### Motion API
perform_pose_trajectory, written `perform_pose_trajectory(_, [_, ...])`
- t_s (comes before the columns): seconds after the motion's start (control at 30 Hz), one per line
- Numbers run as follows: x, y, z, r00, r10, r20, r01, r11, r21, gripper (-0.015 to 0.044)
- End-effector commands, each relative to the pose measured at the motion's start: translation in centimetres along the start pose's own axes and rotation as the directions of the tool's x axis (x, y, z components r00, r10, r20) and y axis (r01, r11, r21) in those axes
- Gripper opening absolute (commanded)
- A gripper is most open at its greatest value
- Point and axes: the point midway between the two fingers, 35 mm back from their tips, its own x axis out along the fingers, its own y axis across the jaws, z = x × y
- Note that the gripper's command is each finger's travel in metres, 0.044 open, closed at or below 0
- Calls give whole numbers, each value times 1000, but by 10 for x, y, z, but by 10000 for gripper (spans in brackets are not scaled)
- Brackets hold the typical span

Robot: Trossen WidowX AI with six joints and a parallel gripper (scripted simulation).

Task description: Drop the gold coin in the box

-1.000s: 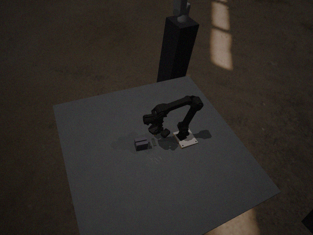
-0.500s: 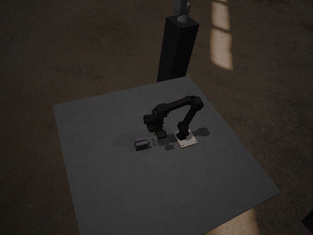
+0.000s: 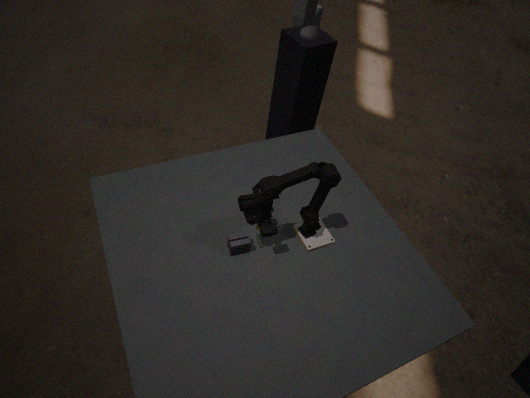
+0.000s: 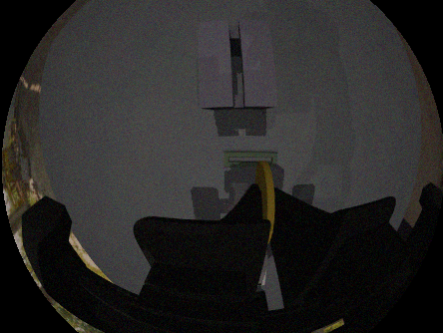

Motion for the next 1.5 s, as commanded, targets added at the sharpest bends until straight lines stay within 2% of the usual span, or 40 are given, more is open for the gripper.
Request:
perform_pose_trajectory(0.0, [-2,1,10,1000,-3,3,3,1000,3,0])
perform_pose_trajectory(1.1, [1,10,93,1000,-3,7,3,1000,7,0])
perform_pose_trajectory(1.47, [1,10,92,1000,-2,9,2,1000,3,0])
